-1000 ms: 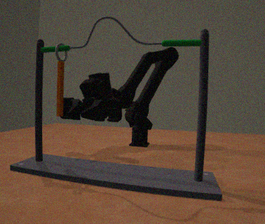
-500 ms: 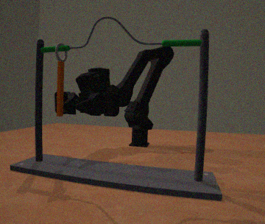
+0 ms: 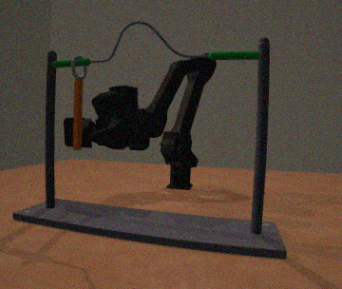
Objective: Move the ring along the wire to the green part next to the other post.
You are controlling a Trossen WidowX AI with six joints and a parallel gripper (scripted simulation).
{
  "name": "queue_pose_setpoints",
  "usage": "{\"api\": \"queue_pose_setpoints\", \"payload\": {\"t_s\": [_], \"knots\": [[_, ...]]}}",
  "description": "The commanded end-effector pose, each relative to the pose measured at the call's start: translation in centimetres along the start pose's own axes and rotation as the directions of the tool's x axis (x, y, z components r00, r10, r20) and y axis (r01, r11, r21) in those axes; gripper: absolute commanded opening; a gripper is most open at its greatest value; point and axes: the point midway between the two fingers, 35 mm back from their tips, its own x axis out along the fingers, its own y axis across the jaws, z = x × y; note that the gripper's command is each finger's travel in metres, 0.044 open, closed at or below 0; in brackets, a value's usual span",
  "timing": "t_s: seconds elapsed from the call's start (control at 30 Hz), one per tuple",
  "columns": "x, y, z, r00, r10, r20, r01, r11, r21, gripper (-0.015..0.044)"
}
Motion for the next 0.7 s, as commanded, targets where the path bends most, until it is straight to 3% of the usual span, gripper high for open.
{"api": "queue_pose_setpoints", "payload": {"t_s": [0.0,0.67], "knots": [[0.7,-0.2,0.2,1.0,-0.005,0.004,0.005,1.0,0.001,0.016],[3.8,0.0,0.1,1.0,-0.005,0.007,0.005,1.0,0.002,0.016]]}}
